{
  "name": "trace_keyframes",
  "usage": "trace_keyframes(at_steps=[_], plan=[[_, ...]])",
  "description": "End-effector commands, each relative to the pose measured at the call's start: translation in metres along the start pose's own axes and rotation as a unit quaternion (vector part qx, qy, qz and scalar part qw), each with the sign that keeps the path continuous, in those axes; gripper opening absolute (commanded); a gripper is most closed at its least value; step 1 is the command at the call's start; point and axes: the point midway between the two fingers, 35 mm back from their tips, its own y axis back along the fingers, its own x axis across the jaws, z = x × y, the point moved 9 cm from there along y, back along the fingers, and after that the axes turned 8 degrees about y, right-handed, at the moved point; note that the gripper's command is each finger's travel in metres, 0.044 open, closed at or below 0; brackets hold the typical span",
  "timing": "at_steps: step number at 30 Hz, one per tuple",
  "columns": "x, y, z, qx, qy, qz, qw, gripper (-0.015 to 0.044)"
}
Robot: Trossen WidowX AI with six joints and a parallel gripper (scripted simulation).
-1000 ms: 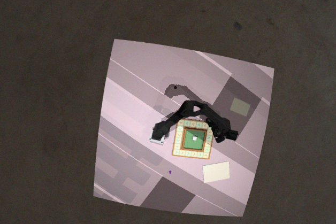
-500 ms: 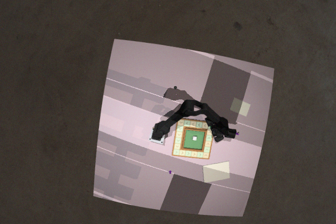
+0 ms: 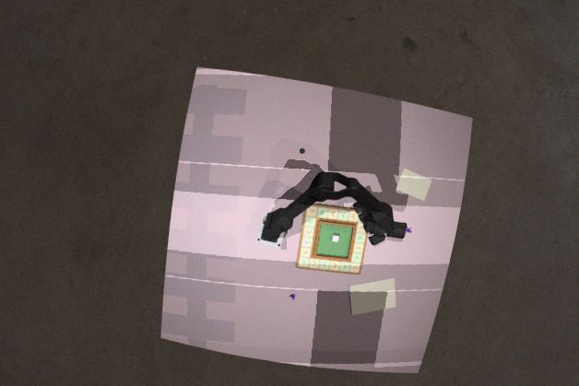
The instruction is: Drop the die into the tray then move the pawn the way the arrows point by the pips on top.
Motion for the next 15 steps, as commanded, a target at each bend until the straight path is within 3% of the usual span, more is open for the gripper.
trace_keyframes(at_steps=[1,15], plan=[[0.000,0.001,0.000,-0.001,-0.002,0.000,1.000,0.0000],[-0.004,0.070,0.004,0.003,-0.003,-0.003,1.000,0.0000]])
